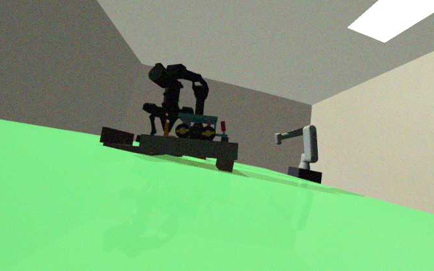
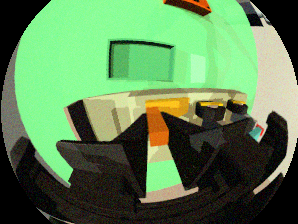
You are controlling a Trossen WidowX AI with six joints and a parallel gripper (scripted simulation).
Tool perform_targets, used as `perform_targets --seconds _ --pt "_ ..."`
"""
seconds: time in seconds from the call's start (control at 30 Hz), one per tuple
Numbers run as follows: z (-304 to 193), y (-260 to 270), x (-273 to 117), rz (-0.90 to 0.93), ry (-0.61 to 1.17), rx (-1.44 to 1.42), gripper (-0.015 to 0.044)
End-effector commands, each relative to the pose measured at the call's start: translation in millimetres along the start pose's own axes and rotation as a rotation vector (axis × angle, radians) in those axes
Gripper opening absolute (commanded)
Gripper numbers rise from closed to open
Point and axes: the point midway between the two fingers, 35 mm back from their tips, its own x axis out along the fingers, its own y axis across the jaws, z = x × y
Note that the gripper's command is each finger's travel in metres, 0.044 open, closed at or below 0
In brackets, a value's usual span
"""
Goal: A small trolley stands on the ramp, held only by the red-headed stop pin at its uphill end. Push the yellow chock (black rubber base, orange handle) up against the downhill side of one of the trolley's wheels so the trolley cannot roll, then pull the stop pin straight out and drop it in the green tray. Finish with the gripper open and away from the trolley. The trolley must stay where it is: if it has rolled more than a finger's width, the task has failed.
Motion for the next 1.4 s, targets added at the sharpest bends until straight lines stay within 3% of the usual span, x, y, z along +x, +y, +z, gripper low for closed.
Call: perform_targets --seconds 0.0,0.9,1.13,1.37 --pt "0 -5 -1 -0.002 0.006 0.001 0.0" --pt "1 -17 0 0.002 0.001 0.001 0.0" --pt "1 -17 0 0.002 0.001 0.001 0.0184" --pt "1 -17 -15 -0.002 0.005 0.001 0.019"
